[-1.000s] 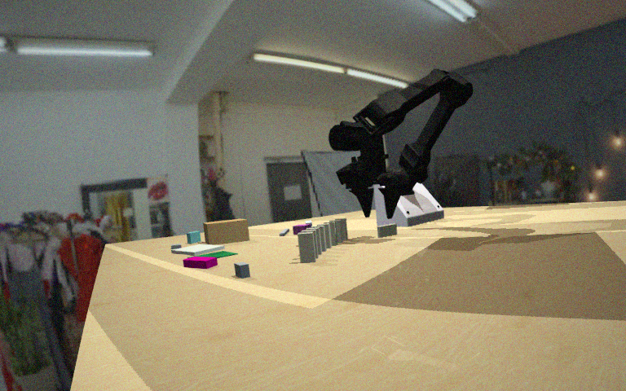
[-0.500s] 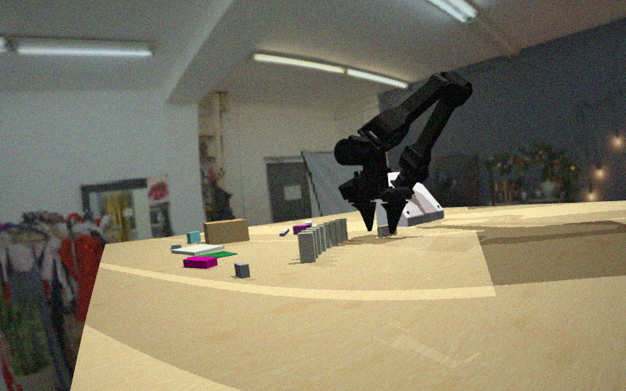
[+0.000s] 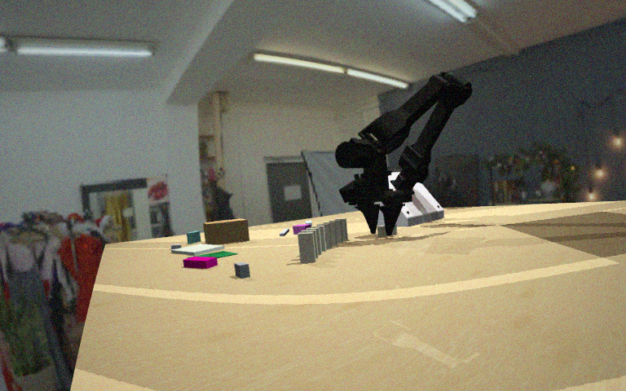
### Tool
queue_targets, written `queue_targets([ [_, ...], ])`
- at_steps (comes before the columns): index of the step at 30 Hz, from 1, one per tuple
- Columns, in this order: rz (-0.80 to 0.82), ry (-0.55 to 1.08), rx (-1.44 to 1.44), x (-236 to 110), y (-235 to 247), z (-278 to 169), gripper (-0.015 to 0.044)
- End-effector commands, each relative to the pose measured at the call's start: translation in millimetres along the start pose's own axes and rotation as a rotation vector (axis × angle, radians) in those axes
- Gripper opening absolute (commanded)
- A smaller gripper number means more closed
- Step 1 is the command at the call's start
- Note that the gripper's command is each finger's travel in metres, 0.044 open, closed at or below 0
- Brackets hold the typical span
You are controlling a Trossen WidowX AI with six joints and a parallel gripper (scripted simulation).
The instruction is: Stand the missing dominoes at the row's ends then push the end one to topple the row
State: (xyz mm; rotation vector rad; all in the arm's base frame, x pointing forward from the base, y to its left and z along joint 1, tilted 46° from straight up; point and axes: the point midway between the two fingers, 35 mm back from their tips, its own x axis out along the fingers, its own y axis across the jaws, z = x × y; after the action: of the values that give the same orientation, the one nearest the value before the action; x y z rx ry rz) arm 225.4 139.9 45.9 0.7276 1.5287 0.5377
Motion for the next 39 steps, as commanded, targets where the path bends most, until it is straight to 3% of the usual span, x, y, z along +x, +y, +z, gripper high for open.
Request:
queue_targets([
  [1, 0.0, -0.001, 0.005, 0, 0, 0, 0.0204],
  [8, 0.0, -0.001, 0.005, 0, 0, 0, 0.003],
  [18, 0.0, -0.001, 0.005, -2, 0, 0, 0.003],
  [32, -0.006, -0.001, 0.006, -148, 3, 7, 0.003],
  [39, -0.006, -0.001, 0.006, -155, 3, 7, 0.003],
])
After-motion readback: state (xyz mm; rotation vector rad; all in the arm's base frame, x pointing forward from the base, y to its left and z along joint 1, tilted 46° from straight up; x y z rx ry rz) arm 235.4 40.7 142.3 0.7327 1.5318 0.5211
